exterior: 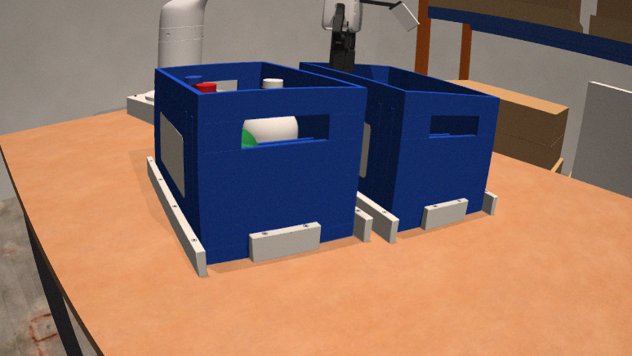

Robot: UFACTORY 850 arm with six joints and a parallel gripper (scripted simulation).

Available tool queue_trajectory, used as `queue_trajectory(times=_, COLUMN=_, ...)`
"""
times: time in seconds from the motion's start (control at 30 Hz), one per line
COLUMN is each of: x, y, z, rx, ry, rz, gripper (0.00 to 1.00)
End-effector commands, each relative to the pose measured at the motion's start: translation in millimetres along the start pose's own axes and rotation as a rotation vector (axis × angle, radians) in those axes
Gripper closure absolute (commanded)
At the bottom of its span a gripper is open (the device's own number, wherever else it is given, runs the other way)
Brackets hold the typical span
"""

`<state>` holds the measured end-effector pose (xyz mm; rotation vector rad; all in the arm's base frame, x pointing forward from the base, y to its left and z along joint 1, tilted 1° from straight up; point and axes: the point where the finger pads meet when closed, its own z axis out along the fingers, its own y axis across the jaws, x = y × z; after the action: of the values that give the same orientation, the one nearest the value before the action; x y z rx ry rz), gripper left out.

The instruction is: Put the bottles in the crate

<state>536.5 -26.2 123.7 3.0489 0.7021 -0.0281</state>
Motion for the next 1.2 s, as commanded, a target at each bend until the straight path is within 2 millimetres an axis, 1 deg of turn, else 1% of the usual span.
queue_trajectory(times=0.0, x=1, y=0, z=1, rx=-0.001, ry=0.002, rz=0.000, gripper=1.00)
queue_trajectory(times=1.17, x=1, y=0, z=17, rx=-0.001, ry=0.002, rz=0.000, gripper=1.00)
